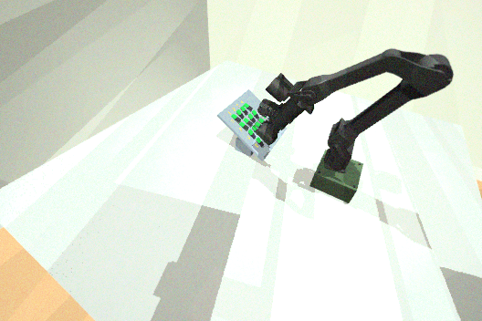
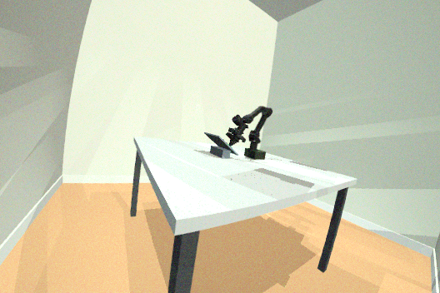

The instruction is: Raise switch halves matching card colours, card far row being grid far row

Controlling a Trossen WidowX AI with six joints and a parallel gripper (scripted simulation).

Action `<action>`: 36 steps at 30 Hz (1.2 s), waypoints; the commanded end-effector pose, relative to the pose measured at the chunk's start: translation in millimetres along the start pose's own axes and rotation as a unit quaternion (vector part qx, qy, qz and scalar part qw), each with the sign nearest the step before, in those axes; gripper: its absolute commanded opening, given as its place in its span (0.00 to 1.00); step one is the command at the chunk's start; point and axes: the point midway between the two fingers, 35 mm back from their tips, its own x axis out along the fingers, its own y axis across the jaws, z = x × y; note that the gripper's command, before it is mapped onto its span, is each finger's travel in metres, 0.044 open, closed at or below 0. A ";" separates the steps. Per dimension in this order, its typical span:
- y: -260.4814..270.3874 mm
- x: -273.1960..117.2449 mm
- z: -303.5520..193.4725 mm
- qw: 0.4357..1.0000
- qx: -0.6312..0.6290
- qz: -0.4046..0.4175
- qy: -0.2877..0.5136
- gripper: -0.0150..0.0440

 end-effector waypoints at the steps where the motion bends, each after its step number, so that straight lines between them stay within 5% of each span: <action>1: 0.3 0.9 -0.5 1.000 -0.002 0.002 0.001 0.25; 36: 0.4 5.6 -0.4 1.000 -0.002 0.002 0.000 0.25</action>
